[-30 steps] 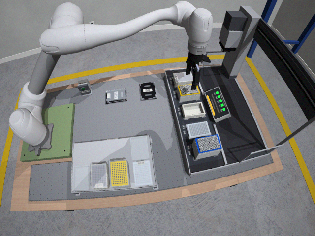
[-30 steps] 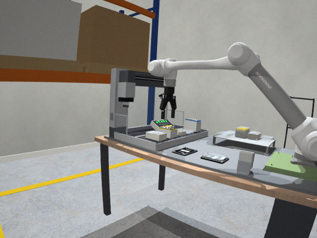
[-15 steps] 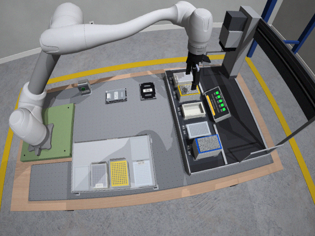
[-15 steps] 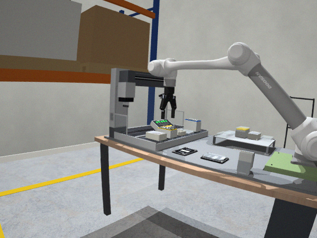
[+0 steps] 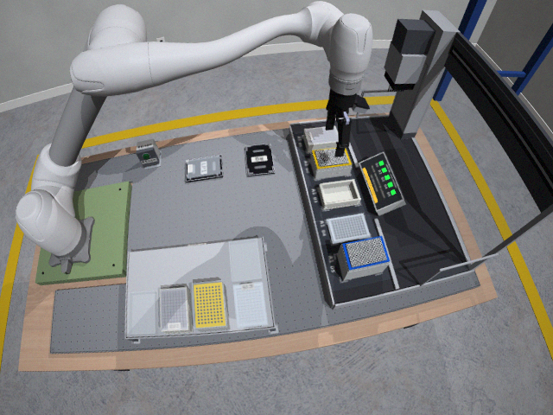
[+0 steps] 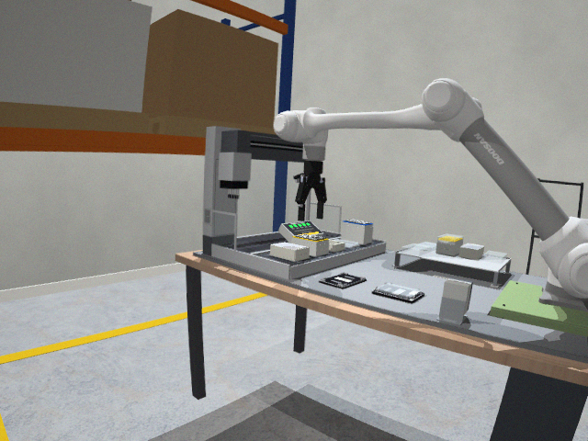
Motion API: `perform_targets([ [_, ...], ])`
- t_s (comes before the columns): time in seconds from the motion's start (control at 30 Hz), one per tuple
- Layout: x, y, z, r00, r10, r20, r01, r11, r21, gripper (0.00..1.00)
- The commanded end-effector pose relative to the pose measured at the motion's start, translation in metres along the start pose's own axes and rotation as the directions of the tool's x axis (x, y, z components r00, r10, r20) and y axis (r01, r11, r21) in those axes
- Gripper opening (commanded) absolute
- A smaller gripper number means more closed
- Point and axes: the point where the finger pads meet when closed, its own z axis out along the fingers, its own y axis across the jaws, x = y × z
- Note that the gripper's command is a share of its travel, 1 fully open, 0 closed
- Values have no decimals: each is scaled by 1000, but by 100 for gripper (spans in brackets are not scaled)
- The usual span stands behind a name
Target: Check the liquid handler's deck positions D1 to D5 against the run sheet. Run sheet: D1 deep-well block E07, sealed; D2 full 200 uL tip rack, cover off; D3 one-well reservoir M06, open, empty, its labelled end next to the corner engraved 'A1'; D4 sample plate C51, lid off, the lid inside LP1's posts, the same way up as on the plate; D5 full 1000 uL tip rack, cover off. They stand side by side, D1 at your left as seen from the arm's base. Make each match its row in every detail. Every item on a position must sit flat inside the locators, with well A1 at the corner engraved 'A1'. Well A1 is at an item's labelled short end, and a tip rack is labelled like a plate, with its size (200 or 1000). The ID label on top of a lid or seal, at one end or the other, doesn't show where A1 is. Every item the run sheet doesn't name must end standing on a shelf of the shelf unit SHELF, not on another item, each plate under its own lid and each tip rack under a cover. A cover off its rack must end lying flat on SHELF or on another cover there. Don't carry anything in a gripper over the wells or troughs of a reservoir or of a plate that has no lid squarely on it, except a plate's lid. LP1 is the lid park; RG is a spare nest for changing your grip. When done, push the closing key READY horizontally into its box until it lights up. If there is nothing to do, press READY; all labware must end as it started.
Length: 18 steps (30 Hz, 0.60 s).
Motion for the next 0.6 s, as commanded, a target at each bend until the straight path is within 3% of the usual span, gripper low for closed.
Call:
perform_targets([
  [0.0, 0, -15, -2, 1000, 0, -2, 0, 1000, 1, 79],
  [0.57, 0, -90, -2, 1000, 0, -2, 0, 1000, 1, 79],
])
